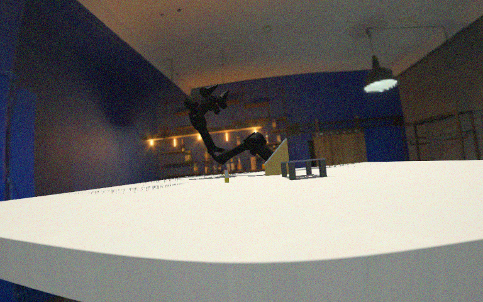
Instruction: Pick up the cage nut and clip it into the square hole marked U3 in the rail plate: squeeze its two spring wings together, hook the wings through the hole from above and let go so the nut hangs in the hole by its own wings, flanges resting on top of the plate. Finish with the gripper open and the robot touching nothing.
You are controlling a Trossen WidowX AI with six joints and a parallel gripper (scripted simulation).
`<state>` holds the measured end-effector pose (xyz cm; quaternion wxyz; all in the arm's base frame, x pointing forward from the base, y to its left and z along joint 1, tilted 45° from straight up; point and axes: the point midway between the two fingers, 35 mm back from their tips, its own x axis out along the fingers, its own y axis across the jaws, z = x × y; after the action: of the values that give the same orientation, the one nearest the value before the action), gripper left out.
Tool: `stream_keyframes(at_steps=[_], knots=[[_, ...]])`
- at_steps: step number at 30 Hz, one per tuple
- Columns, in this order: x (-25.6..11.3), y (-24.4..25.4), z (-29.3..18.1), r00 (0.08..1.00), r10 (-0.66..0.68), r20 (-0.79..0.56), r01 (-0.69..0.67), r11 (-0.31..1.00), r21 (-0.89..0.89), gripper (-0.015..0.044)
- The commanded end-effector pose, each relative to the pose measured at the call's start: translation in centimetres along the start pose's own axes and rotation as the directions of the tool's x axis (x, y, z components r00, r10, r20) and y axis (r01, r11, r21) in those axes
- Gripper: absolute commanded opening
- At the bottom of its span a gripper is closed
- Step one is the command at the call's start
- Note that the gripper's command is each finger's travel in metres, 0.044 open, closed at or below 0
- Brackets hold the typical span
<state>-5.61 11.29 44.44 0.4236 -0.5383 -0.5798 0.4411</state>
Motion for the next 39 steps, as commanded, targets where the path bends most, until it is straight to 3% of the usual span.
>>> stream_keyframes(at_steps=[1, 4, 8, 12, 16, 21, 24, 27, 32, 39], knots=[[0.1, 0.1, -0.3, 1.000, 0.006, -0.008, -0.005, 1.000, 0.017, 0.0426], [1.4, 1.6, -3.8, 0.989, 0.090, -0.116, -0.058, 0.966, 0.253, 0.0440], [2.7, 4.8, -9.6, 0.926, 0.255, -0.278, -0.033, 0.789, 0.614, 0.0440], [2.6, 8.9, -15.0, 0.806, 0.435, -0.401, 0.141, 0.517, 0.845, 0.0440], [1.1, 13.5, -19.7, 0.634, 0.614, -0.470, 0.422, 0.235, 0.876, 0.0440], [-2.3, 19.4, -24.1, 0.365, 0.804, -0.469, 0.785, 0.005, 0.620, 0.0440], [-5.2, 22.8, -26.0, 0.185, 0.887, -0.422, 0.937, -0.030, 0.348, 0.0440], [-8.2, 25.8, -27.0, 0.021, 0.937, -0.349, 0.998, 0.002, 0.065, 0.0440], [-13.4, 30.2, -27.5, -0.239, 0.955, -0.175, 0.906, 0.154, -0.395, 0.0440], [-20.5, 34.7, -26.1, -0.529, 0.842, 0.105, 0.458, 0.387, -0.800, 0.0440]])
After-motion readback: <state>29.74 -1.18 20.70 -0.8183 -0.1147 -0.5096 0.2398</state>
